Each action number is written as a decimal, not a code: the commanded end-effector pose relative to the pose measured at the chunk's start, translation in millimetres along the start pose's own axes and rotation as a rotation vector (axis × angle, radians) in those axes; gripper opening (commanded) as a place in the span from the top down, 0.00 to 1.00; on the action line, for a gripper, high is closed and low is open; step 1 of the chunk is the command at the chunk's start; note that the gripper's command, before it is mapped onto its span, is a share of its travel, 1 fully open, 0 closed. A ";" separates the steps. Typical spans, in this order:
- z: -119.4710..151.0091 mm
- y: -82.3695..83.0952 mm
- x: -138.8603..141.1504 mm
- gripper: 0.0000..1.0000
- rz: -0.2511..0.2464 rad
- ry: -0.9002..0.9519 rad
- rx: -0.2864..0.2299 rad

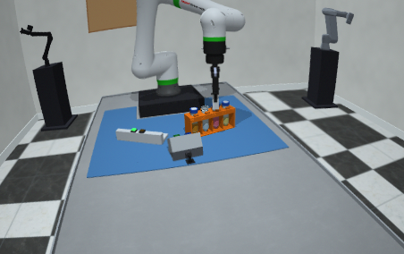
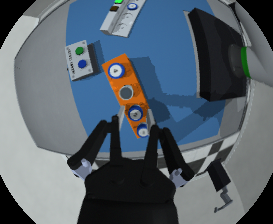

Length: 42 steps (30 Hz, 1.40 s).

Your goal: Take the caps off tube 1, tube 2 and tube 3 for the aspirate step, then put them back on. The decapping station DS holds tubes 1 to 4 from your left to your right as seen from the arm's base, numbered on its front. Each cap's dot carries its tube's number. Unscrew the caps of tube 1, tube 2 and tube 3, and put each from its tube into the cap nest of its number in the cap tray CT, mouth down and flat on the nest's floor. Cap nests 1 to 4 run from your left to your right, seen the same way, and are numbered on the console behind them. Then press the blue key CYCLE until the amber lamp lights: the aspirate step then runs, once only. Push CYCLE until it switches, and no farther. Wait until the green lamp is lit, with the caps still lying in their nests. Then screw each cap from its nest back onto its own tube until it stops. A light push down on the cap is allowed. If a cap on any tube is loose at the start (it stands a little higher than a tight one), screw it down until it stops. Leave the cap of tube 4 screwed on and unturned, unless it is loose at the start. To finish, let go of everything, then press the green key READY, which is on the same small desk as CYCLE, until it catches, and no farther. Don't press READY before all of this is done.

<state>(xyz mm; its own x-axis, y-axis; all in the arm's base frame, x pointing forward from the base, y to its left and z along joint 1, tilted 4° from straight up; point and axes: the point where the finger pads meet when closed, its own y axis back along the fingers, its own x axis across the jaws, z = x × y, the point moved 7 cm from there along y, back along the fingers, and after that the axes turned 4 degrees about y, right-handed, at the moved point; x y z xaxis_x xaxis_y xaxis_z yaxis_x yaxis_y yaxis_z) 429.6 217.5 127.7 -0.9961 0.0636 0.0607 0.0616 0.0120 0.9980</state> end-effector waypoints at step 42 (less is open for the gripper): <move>0.1 0.5 -0.1 1.00 0.000 0.628 0.000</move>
<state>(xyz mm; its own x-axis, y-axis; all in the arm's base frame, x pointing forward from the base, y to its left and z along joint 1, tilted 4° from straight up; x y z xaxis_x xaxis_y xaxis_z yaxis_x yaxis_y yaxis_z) 429.7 217.5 128.3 -0.7692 -0.6366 0.0549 0.0617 0.0114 0.9980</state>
